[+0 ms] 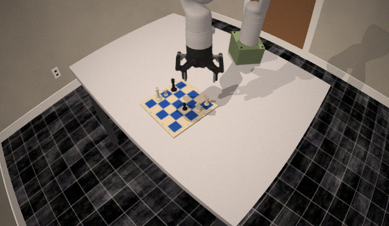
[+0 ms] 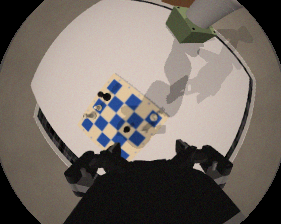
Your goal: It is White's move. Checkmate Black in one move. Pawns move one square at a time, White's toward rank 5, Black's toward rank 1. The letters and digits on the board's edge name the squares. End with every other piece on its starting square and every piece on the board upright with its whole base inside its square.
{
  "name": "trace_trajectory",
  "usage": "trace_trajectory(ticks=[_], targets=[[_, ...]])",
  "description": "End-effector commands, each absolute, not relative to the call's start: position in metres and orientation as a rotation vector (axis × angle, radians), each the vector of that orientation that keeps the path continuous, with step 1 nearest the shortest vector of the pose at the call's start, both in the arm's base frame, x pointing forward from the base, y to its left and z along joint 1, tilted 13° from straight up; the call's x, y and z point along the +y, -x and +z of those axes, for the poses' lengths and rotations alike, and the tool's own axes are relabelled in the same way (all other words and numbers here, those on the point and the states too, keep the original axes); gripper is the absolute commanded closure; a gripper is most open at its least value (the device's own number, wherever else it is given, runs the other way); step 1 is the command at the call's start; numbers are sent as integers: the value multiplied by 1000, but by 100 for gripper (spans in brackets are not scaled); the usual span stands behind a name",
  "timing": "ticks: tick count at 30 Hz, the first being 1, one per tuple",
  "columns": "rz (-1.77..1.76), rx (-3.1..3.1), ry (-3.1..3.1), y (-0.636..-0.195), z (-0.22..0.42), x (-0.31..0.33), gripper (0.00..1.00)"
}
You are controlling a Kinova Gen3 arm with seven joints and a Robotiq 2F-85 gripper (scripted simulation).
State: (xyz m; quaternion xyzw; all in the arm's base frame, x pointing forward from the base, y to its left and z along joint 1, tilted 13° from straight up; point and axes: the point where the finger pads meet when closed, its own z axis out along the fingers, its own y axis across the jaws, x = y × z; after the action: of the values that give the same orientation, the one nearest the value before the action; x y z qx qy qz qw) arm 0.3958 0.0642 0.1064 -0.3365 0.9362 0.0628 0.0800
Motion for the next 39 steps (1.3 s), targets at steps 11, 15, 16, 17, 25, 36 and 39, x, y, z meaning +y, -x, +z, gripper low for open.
trace_trajectory(ticks=[11, 15, 16, 17, 25, 36, 39], targets=[[189, 2785, 955, -399, 112, 56, 0], [189, 2785, 955, -399, 112, 56, 0], [189, 2785, 955, -399, 112, 56, 0], [189, 2785, 955, -399, 112, 56, 0], [189, 2785, 955, -399, 112, 56, 0], [194, 2798, 928, -398, 111, 56, 0], [199, 2812, 900, -397, 110, 56, 0]])
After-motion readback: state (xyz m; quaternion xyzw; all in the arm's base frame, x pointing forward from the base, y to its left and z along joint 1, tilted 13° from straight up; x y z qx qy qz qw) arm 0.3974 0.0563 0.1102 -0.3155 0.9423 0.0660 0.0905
